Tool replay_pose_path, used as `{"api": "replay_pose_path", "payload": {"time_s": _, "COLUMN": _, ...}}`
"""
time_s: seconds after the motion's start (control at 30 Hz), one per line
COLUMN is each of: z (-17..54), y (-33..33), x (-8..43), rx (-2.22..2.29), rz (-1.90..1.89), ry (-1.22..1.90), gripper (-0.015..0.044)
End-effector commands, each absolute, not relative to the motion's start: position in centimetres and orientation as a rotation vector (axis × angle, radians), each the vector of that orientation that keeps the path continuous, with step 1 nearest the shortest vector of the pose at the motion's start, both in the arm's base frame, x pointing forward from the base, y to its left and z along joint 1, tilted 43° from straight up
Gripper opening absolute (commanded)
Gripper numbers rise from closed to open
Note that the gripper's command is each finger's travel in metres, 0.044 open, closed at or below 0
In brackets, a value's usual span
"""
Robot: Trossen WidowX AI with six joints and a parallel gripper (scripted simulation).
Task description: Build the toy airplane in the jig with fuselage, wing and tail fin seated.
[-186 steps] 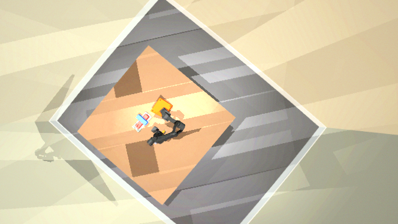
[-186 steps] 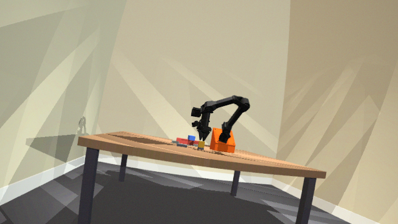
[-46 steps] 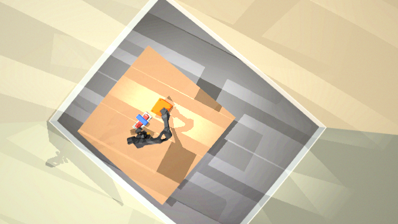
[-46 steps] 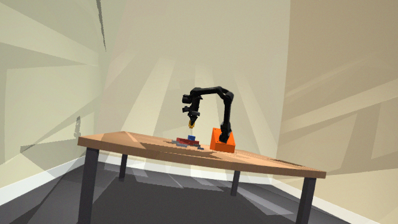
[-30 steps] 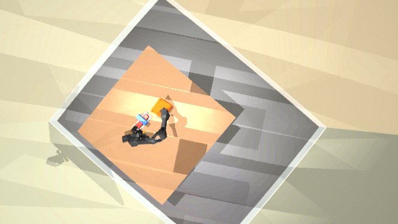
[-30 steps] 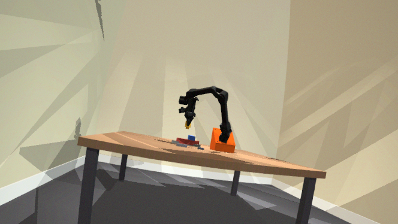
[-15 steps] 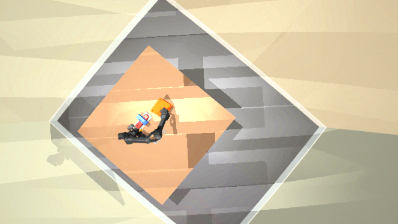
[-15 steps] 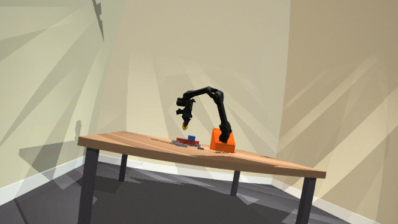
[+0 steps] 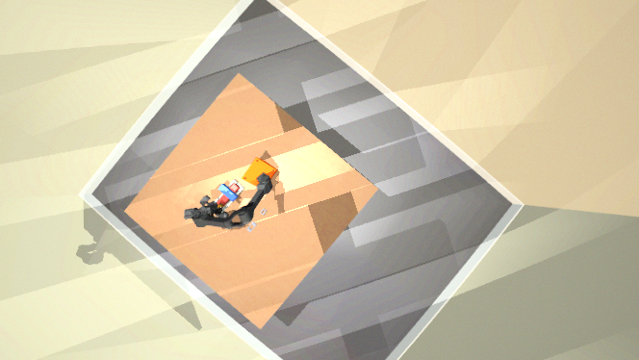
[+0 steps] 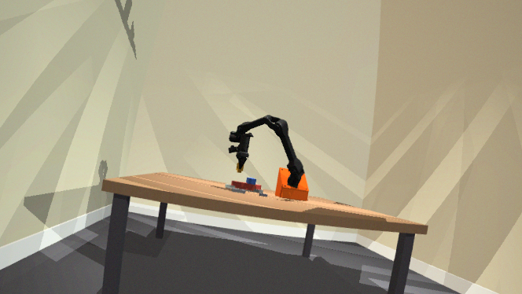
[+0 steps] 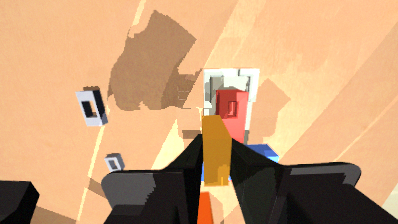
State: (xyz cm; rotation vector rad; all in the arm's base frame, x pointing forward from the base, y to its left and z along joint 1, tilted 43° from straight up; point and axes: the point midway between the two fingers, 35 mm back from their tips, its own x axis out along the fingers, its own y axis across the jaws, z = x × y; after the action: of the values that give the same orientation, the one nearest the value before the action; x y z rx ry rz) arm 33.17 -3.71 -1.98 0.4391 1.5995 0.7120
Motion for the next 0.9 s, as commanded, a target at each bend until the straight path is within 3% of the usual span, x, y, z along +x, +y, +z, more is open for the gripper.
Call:
{"api": "replay_pose_path", "payload": {"time_s": 0.0, "z": -3.2, "y": -4.1, "x": 33.3, "rx": 0.439, "rz": 0.715, "ry": 1.607, "gripper": 0.0}}
{"api": "replay_pose_path", "payload": {"time_s": 0.4, "z": -6.4, "y": -5.5, "x": 33.7, "rx": 0.445, "rz": 0.709, "ry": 1.611, "gripper": 0.0}}
{"api": "replay_pose_path", "payload": {"time_s": 0.5, "z": -6.3, "y": -5.5, "x": 33.7, "rx": 0.445, "rz": 0.709, "ry": 1.611, "gripper": 0.0067}}
{"api": "replay_pose_path", "payload": {"time_s": 0.87, "z": -6.4, "y": -5.5, "x": 33.7, "rx": 0.445, "rz": 0.709, "ry": 1.611, "gripper": 0.0067}}
